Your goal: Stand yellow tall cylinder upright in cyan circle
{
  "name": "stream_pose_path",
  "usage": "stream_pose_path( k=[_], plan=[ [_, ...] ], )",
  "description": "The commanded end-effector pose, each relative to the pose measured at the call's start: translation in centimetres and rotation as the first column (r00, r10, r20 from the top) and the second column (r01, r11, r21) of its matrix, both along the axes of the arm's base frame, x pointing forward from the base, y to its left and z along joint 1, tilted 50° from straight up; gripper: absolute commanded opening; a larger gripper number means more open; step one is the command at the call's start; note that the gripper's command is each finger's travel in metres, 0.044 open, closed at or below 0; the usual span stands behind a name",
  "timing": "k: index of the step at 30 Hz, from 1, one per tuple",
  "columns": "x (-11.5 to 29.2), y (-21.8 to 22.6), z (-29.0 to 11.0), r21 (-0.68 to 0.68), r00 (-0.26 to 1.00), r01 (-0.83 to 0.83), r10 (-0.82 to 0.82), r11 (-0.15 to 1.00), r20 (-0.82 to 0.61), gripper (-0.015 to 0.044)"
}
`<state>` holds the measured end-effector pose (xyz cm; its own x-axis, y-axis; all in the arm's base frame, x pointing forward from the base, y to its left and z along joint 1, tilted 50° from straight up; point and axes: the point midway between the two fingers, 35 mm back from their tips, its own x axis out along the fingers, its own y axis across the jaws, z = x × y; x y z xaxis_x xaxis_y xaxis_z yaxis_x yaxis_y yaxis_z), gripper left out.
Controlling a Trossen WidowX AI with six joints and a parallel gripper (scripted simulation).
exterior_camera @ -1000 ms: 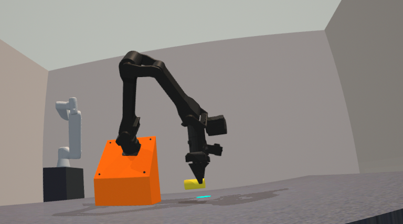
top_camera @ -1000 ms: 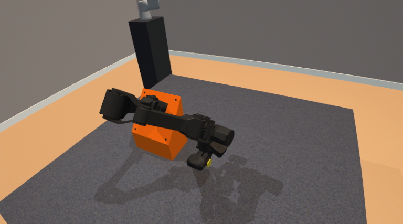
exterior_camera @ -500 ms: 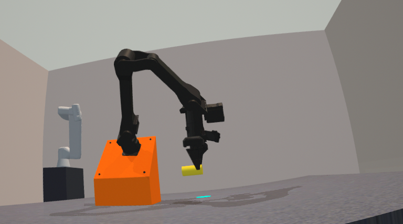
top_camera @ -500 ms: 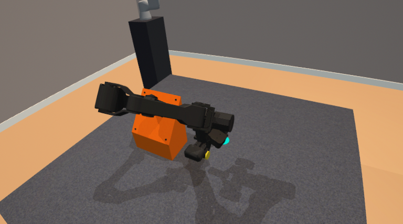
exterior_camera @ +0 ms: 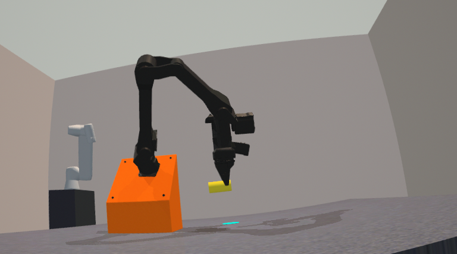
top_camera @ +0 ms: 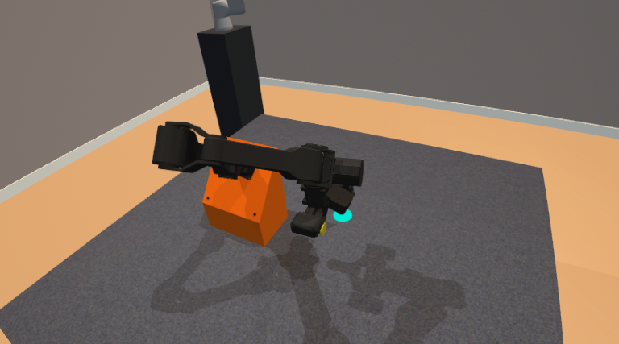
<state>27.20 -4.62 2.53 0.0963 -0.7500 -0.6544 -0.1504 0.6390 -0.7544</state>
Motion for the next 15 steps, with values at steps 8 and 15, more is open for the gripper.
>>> stream_pose_path(
  k=[8, 15],
  plan=[
    [0.6, 2.8, -2.1, 0.011, 0.980, -0.135, 0.135, 0.991, -0.143, 0.0105],
    [0.6, 4.6, -3.6, 0.022, 0.948, -0.218, 0.217, 0.976, -0.235, 0.0105]
  ],
)
